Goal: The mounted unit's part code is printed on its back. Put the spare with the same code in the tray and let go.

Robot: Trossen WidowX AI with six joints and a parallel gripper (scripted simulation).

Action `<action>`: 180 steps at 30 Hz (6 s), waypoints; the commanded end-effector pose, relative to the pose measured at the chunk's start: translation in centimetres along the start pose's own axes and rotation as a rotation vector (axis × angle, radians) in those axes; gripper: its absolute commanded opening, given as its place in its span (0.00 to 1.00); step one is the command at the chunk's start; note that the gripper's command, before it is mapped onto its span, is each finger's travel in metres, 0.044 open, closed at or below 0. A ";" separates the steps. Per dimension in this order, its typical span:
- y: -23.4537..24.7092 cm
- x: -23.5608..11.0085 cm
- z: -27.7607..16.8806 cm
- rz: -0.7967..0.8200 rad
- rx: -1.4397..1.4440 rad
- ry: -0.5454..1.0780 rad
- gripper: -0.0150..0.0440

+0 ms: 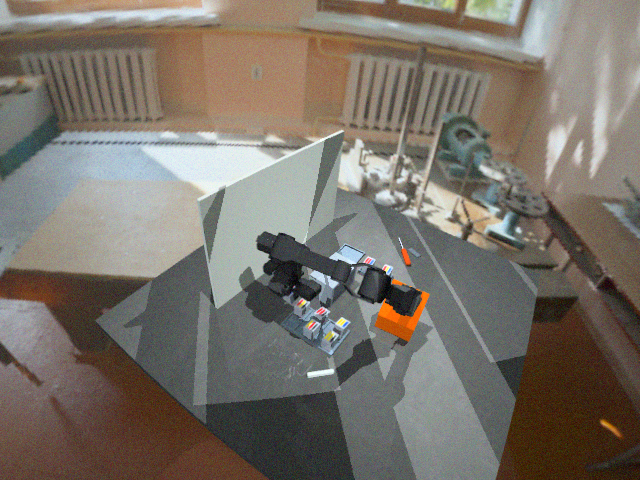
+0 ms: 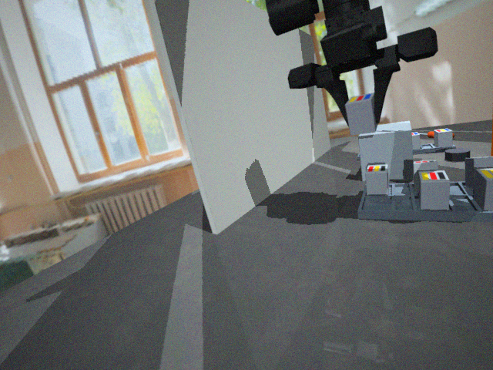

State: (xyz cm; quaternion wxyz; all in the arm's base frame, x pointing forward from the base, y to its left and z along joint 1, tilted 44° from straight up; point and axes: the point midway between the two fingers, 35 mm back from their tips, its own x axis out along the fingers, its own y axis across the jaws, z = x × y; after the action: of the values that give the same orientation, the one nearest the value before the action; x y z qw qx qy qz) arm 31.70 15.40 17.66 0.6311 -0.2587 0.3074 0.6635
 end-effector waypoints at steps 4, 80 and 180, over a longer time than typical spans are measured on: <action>-0.2 -3.1 0.2 0.001 -0.011 -0.009 0.25; -4.3 -2.4 -41.2 -0.004 -0.013 0.015 0.25; -4.7 7.8 -41.3 -0.005 -0.014 0.012 0.25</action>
State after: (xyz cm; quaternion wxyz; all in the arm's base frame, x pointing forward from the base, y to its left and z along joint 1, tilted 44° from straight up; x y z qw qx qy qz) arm 34.26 -10.03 -16.16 0.6274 -0.2741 0.3050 0.6619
